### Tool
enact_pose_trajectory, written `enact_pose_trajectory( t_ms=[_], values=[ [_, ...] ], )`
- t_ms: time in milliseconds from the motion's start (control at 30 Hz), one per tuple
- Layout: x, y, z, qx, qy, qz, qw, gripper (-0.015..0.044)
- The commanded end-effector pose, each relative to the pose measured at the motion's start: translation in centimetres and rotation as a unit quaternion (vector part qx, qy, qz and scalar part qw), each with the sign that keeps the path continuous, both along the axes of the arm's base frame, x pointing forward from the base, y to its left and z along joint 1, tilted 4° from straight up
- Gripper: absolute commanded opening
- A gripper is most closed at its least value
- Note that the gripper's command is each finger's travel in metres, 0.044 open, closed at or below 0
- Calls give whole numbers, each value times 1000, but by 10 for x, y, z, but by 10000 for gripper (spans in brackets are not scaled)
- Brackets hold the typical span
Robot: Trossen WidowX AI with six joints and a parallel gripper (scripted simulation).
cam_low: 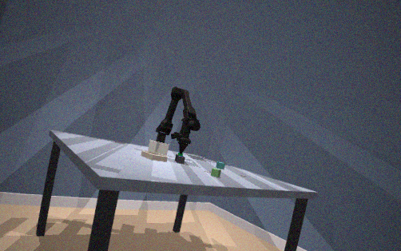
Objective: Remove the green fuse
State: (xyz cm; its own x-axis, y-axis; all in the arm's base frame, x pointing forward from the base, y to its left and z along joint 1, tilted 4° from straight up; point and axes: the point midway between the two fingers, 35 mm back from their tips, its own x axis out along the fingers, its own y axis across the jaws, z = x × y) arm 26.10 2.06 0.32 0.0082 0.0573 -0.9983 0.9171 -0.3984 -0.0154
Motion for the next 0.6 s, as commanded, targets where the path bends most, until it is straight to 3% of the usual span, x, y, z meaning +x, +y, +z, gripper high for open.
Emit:
enact_pose_trajectory(
  t_ms=[0, 567],
  values=[
    [0, 0, 2, 1, 0, 1, 1000, 0],
    [0, 0, 11, 1, 0, 0, 1000, 0]
  ],
)
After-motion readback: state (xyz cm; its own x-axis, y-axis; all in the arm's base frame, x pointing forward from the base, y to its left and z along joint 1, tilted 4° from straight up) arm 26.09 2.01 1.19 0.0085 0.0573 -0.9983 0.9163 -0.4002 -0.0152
